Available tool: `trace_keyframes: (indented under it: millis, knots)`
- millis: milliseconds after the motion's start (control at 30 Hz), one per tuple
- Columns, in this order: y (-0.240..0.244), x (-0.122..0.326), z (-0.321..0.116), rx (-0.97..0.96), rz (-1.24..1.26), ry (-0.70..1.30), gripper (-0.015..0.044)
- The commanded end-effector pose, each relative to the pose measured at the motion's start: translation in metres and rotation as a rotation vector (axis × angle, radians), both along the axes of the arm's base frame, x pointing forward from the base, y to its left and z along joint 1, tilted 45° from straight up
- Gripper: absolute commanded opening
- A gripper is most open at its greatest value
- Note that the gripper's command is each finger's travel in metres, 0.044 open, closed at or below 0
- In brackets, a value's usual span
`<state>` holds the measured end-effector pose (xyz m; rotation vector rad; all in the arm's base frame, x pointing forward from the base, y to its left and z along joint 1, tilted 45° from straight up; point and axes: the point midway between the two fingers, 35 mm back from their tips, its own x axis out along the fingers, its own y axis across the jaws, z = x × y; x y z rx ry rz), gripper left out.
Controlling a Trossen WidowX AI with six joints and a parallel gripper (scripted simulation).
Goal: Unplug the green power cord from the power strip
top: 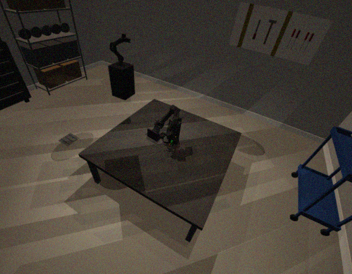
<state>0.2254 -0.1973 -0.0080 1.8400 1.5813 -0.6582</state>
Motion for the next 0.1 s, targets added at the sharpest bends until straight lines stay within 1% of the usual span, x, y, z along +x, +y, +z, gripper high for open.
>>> trace_keyframes:
  millis: [0,67]
  knots:
    - [-0.0022,0.0006,0.0006,-0.007,0.005,-0.004,0.0440]
    - [-0.0022,0.0006,0.0006,-0.007,0.005,-0.004,0.0440]
